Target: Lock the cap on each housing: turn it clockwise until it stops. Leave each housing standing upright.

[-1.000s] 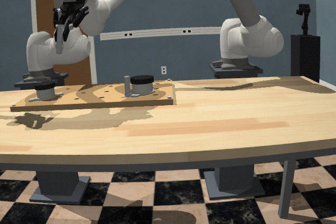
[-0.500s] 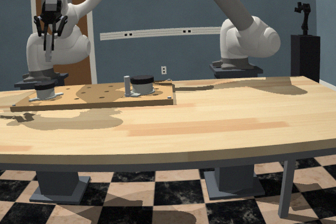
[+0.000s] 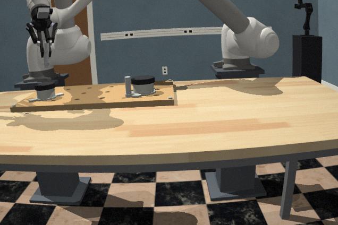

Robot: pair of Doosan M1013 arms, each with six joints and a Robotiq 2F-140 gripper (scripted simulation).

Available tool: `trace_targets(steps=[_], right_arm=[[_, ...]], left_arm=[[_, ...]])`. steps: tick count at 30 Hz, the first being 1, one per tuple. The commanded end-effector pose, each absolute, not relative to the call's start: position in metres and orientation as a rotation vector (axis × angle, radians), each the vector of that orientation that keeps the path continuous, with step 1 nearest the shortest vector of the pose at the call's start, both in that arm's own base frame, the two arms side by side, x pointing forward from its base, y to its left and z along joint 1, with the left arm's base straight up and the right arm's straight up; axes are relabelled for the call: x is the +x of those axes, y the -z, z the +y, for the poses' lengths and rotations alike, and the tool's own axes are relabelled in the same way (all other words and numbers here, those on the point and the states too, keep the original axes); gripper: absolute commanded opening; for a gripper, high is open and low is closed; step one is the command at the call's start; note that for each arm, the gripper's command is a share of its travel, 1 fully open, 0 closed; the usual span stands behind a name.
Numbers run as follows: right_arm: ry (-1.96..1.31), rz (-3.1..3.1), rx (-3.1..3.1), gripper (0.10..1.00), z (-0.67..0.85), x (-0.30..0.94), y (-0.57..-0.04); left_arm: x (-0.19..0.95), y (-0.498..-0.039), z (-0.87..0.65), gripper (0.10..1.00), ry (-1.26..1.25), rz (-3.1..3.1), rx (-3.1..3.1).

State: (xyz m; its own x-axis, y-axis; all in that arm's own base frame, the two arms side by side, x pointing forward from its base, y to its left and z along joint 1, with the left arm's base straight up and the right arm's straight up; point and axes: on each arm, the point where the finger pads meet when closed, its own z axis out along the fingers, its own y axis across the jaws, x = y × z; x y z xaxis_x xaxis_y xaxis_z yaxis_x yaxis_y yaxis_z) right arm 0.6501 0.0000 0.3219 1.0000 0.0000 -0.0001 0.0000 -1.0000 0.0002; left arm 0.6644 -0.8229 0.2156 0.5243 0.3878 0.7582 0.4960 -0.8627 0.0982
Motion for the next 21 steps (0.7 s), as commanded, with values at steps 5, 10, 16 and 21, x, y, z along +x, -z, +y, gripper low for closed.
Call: trace_targets(steps=[5,10,16,21], right_arm=[[-0.002,0.000,3.142,1.000,0.000,0.650,-0.323],[-0.002,0.000,3.142,1.000,0.000,0.650,-0.323],[-0.002,0.000,3.142,1.000,0.000,0.650,-0.323],[-0.002,0.000,3.142,1.000,0.000,0.650,-0.323]], left_arm=[[0.611,-0.201,-0.847,0.099,1.172,-0.872,-2.575],[0.583,-0.193,-0.857,0.099,1.131,-0.911,-2.549],[0.552,-0.186,-0.866,0.099,1.084,-0.950,-2.518],[0.516,-0.178,-0.877,0.099,1.036,-0.984,-2.485]])
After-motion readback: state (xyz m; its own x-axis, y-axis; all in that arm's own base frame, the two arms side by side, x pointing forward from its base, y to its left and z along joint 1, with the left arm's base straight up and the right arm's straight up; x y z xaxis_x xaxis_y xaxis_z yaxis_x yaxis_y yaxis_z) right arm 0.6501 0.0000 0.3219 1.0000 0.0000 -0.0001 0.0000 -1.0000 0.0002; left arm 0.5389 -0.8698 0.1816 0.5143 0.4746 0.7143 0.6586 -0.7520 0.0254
